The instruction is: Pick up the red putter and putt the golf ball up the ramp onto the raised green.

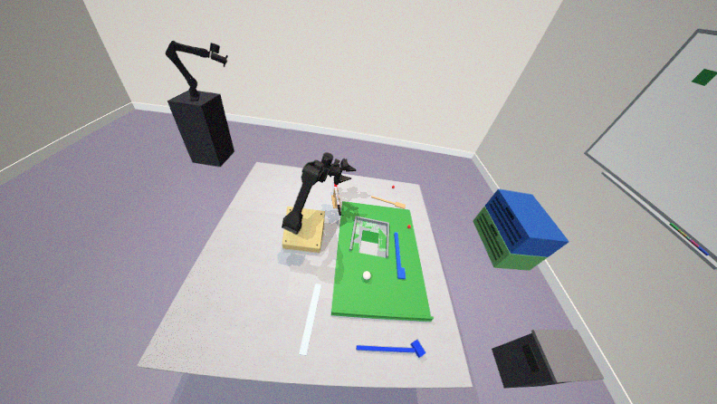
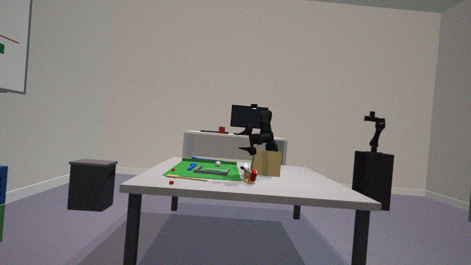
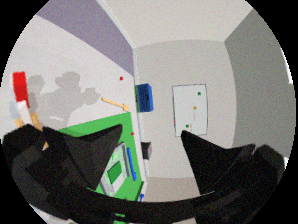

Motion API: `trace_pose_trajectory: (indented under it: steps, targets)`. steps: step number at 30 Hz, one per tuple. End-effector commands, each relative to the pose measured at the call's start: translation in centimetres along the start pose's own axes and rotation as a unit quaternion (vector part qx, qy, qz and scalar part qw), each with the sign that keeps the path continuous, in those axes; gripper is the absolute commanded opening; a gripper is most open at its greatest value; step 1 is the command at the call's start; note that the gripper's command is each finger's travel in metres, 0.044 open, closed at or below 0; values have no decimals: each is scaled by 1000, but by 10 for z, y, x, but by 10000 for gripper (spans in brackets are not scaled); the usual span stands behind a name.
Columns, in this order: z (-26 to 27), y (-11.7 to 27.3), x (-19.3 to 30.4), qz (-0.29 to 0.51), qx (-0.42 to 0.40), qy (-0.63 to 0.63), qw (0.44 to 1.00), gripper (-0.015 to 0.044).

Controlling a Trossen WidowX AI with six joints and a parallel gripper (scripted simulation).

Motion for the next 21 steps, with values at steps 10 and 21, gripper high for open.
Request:
trace_pose_trajectory:
  steps: [10, 21]
  targets:
    - [-11, -55, 54, 11, -277, 70, 958, 440]
    - [-33, -59, 132, 93, -554, 36, 827, 440]
Point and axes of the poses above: the point midway between the two fingers, 35 mm back from their tips, its own y axis back along the fingers, its own z axis across the jaws, x = y × z, the point moved 10 cm from there along y, back along the fingers, and after that the axes turned 13 degrees about -y, right-handed, at the moved point
